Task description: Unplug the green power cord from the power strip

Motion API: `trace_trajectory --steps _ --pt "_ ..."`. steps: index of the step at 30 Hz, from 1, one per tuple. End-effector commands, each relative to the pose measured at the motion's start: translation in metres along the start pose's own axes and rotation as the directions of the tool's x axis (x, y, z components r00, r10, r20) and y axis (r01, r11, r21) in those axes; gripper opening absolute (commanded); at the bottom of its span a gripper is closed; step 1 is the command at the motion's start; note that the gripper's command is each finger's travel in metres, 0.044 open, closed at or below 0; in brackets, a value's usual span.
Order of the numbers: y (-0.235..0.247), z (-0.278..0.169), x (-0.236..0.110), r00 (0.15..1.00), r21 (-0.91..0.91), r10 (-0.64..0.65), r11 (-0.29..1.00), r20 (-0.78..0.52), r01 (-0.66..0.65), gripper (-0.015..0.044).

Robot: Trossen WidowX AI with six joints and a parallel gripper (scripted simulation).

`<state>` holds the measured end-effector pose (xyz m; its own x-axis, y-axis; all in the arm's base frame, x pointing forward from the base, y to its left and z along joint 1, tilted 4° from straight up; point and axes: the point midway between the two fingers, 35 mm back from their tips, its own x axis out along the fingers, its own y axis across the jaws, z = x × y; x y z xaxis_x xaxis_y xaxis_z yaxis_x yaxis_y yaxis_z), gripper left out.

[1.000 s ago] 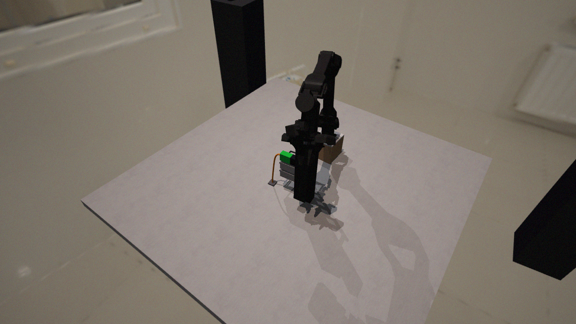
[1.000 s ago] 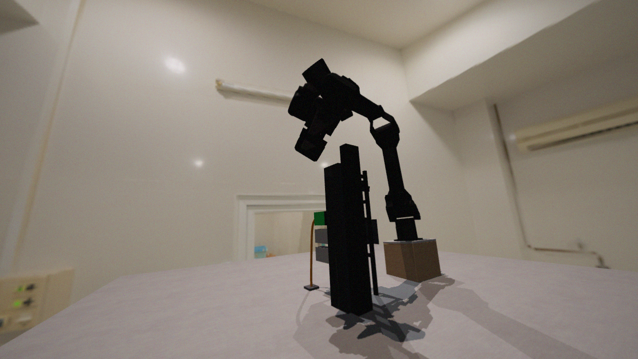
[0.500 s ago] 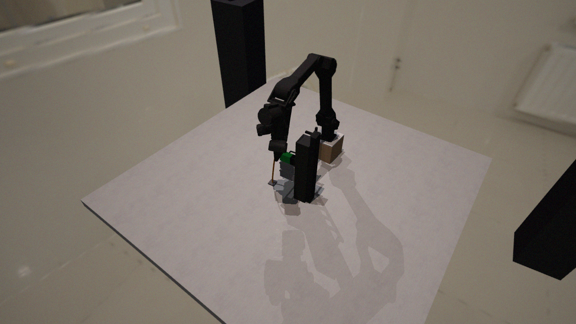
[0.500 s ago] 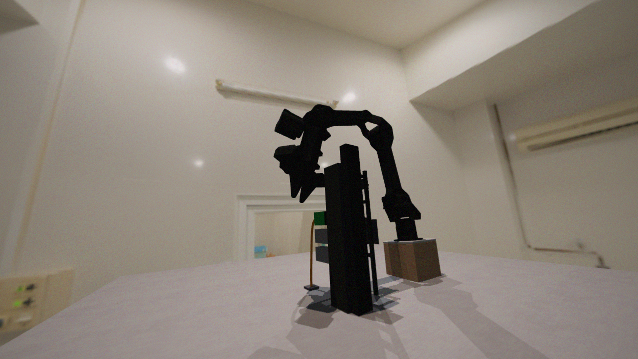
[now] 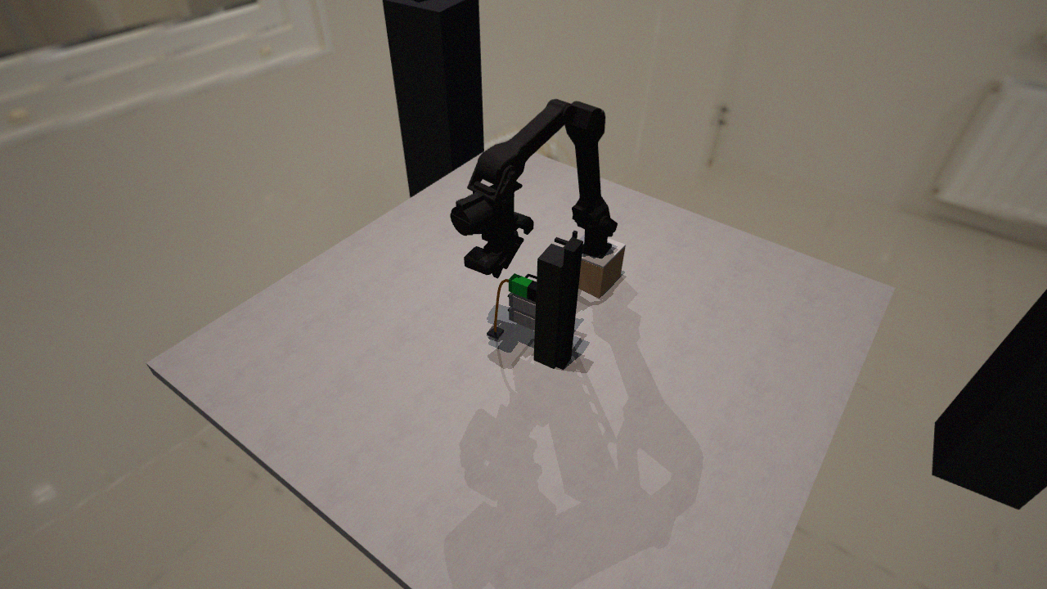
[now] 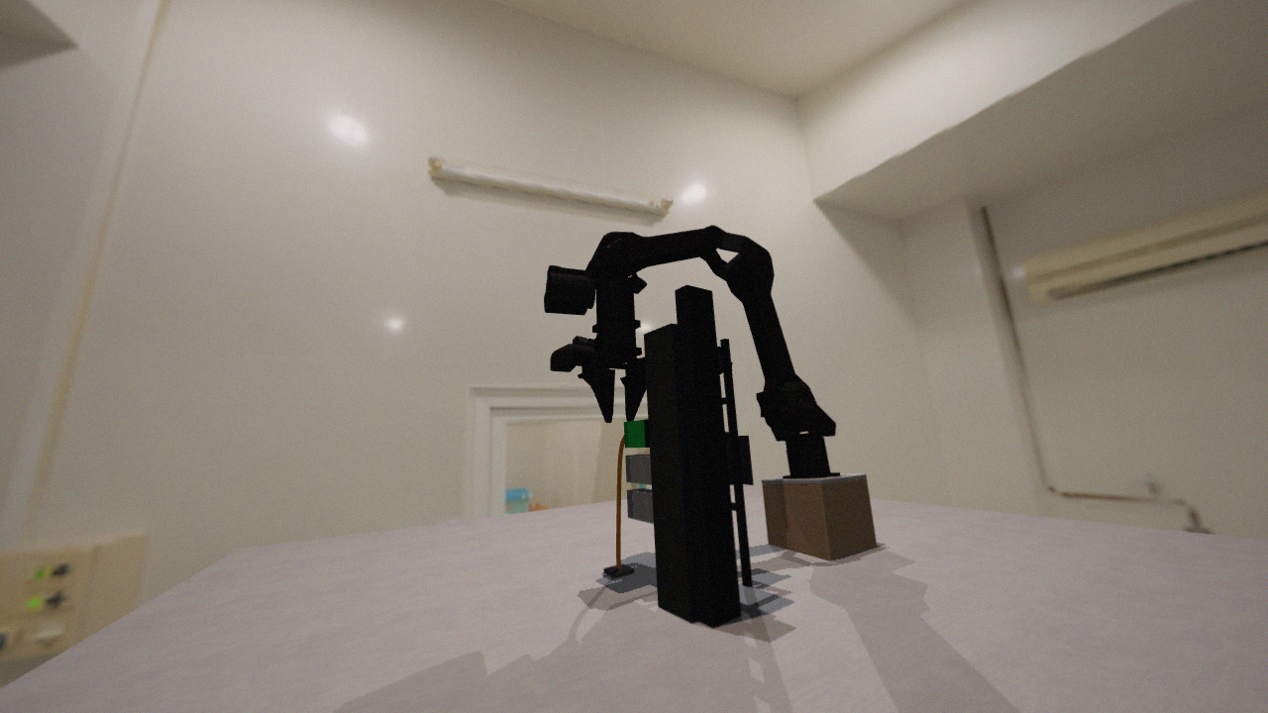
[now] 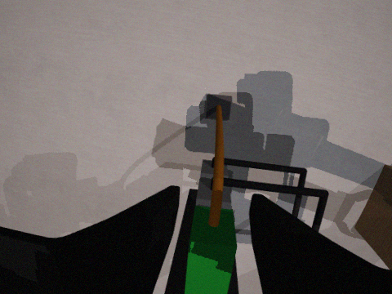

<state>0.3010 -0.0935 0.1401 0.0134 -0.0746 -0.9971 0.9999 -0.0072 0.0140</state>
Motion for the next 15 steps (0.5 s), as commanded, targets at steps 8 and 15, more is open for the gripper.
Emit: trace_trajectory --steps 8,15 --pt "0.0 -0.013 0.0 1.0 0.008 -0.005 1.0 0.0 0.005 0.016" --pt "0.0 -0.025 0.0 1.0 0.008 -0.005 1.0 -0.001 0.005 0.016"
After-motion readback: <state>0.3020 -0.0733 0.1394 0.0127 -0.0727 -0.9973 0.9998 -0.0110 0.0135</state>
